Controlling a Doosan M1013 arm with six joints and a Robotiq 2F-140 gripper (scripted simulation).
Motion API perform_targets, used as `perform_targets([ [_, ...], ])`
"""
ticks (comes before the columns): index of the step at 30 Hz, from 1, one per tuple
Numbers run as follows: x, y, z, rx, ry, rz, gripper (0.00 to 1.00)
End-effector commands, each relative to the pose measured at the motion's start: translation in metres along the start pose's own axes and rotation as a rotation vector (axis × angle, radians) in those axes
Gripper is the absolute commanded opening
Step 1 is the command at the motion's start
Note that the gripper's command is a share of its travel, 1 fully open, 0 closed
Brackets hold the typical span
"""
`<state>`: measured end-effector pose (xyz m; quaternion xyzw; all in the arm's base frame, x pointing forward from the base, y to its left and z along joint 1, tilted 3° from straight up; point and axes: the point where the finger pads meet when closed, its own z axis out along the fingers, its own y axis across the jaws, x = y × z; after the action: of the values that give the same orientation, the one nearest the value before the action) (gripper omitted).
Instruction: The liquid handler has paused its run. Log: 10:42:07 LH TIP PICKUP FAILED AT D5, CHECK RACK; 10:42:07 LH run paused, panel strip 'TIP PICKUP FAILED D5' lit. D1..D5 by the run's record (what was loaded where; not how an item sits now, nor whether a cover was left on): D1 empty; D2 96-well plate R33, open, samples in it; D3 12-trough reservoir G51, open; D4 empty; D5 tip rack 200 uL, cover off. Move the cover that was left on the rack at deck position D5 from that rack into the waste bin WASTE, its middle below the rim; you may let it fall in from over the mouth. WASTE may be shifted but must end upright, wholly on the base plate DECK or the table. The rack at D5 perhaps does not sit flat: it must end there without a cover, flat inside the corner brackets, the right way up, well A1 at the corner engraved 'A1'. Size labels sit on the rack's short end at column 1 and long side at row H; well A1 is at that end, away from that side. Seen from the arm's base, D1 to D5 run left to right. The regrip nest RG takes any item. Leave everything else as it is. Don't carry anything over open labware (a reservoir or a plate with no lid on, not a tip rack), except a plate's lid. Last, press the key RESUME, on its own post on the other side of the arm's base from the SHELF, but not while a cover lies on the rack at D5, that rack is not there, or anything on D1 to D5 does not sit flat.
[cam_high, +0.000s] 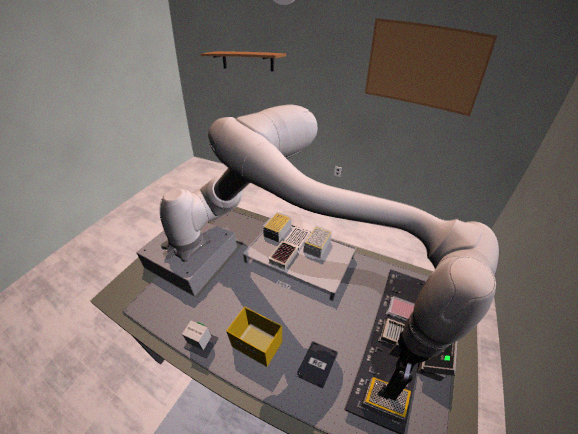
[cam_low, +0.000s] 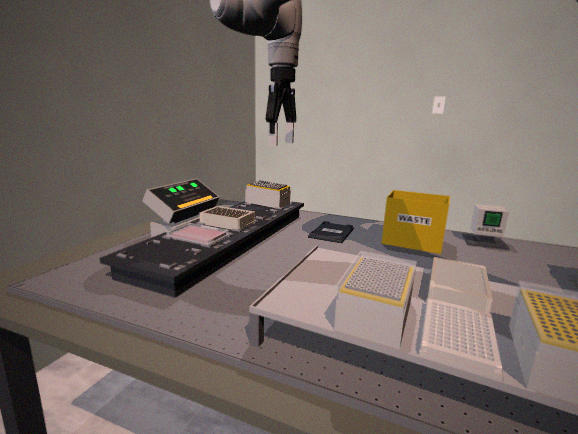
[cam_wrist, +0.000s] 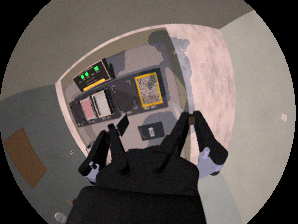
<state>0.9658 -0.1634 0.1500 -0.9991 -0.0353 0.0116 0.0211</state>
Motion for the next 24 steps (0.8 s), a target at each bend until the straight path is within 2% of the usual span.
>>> perform_targets([
  [1, -0.010, -0.001, -0.001, 0.000, 0.000, 0.000, 0.77],
  [15, -0.078, -0.010, -0.010, 0.000, 0.000, 0.000, 0.77],
  [17, -0.078, -0.010, -0.010, 0.000, 0.000, 0.000, 0.77],
  [24, -0.113, -0.014, -0.015, 0.000, 0.000, 0.000, 0.77],
])
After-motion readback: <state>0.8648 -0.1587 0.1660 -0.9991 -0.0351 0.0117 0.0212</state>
